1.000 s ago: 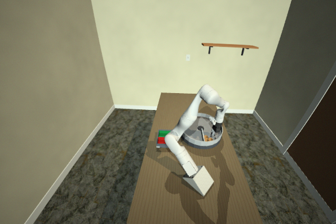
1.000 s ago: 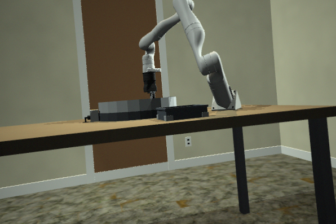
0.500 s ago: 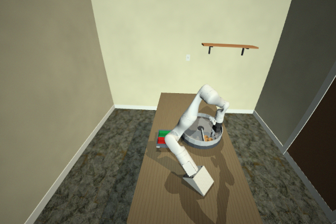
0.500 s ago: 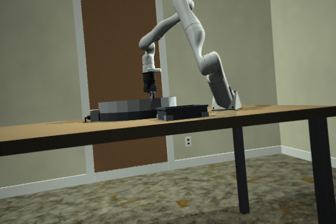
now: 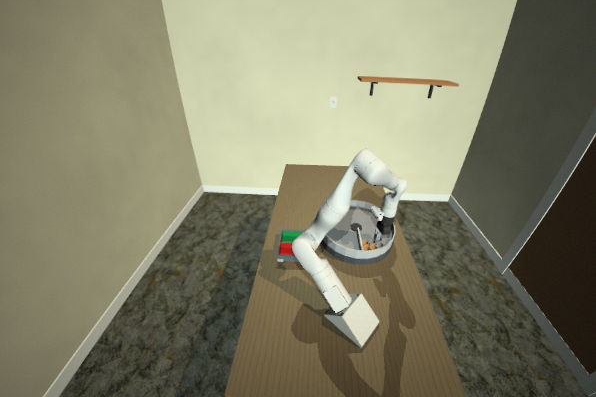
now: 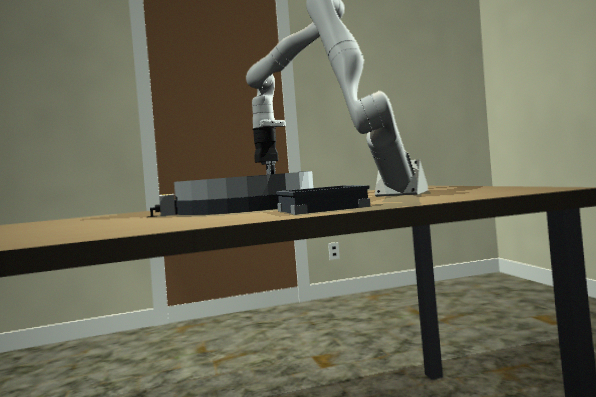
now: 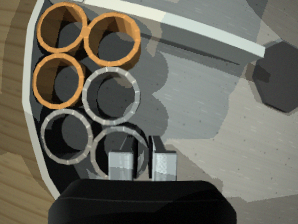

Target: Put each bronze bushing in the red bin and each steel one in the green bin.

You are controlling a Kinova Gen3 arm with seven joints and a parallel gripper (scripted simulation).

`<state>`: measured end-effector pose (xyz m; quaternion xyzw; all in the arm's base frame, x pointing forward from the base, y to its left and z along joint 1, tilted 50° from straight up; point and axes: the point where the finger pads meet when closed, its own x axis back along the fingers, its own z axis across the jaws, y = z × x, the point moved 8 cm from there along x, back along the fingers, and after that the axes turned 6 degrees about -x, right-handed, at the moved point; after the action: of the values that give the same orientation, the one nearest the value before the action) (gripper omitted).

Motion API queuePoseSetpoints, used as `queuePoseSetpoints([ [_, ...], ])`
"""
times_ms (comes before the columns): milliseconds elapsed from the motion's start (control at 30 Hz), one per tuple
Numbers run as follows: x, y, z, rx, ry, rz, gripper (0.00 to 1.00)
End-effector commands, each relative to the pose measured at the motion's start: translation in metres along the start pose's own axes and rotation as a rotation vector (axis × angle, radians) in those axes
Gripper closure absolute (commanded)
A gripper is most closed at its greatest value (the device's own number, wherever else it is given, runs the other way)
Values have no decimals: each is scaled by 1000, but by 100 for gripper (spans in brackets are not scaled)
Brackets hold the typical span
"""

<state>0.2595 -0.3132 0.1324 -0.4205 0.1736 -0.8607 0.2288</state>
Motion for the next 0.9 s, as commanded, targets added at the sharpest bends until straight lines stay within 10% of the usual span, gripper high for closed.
queuePoseSetpoints([
  [0,2,1,0,-1,0,-2,100],
  [867,10,1,0,-1,-2,-2,100],
])
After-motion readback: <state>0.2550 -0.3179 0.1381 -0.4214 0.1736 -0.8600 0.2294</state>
